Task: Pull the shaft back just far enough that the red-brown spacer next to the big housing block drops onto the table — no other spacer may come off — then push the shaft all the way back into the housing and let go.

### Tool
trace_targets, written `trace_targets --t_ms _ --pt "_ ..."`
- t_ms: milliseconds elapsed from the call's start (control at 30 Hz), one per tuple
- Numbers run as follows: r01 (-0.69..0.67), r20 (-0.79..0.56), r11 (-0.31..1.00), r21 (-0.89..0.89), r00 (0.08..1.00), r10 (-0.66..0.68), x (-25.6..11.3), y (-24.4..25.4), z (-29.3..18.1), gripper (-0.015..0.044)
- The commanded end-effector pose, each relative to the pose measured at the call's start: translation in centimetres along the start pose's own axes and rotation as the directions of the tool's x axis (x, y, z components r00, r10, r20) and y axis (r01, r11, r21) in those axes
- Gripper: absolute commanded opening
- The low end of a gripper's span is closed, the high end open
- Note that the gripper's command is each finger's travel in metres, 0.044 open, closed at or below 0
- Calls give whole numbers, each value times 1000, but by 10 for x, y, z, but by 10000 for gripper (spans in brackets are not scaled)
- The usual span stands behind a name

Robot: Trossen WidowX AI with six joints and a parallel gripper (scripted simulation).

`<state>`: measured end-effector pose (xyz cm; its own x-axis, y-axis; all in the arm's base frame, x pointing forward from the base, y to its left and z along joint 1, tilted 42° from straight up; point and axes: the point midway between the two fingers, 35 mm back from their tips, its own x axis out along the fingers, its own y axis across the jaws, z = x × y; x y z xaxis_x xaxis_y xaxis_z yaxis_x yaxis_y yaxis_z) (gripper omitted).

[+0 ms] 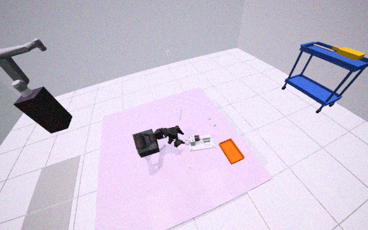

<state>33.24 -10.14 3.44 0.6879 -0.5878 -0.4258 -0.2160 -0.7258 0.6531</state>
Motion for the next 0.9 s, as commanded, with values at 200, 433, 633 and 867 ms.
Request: trace_targets --t_ms 200,433,633,867 --pt "-5 -1 1000 7 1000 5 8 1 -1 440" --pt "-5 -1 1000 7 1000 5 19 2 -2 440" --pt "-5 -2 1000 7 1000 5 29 2 -2 440" --pt "-6 -2 1000 7 1000 6 40 3 -1 440"
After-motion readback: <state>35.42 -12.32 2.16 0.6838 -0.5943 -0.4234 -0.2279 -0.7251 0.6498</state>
